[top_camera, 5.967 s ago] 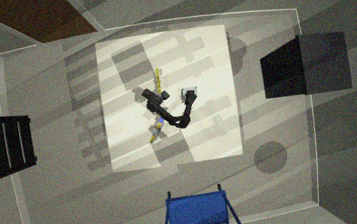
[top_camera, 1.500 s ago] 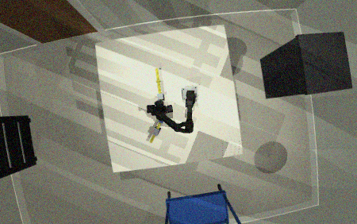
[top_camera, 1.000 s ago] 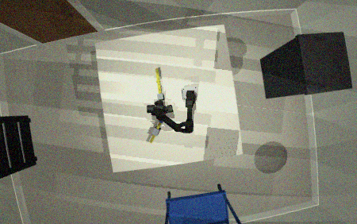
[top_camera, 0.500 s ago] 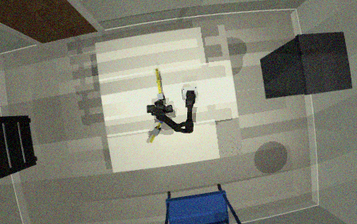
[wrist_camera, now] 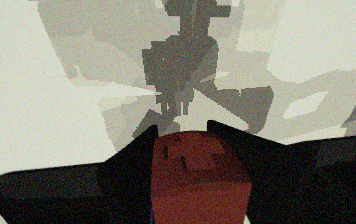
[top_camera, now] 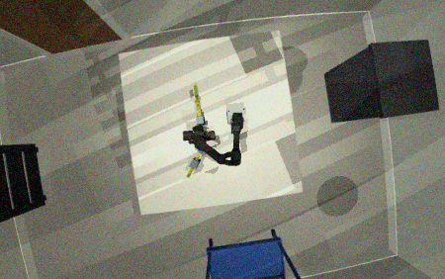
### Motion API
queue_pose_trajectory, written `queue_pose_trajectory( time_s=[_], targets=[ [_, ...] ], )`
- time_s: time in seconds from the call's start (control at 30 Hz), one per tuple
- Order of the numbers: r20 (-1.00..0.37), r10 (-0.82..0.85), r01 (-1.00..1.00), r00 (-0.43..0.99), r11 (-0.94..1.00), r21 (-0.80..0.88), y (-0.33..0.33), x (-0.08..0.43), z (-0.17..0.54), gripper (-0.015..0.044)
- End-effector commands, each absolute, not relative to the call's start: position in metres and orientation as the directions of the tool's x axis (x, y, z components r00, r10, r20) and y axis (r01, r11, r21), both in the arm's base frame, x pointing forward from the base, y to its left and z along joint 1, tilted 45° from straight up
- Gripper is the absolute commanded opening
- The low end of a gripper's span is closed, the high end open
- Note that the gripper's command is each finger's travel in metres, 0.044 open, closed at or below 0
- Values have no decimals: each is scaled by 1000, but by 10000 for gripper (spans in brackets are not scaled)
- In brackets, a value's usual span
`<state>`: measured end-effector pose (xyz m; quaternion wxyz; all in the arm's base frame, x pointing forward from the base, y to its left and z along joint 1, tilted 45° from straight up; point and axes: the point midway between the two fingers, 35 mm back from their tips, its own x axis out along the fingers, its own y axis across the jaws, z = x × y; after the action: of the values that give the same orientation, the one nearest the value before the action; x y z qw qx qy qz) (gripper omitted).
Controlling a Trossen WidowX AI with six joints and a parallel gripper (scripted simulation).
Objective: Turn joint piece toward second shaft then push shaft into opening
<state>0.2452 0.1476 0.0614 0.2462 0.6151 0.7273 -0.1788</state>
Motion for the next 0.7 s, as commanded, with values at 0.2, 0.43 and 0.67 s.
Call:
queue_pose_trajectory(
  time_s=[0.2, 0.43, 0.67],
  targets=[
    [-576, 808, 983, -122, 177, 41, 148, 245, 62, 182],
    [-576, 808, 983, -122, 177, 41, 148, 245, 62, 182],
    [-578, 807, 983, -122, 179, 43, 148, 245, 61, 147]
  ],
)
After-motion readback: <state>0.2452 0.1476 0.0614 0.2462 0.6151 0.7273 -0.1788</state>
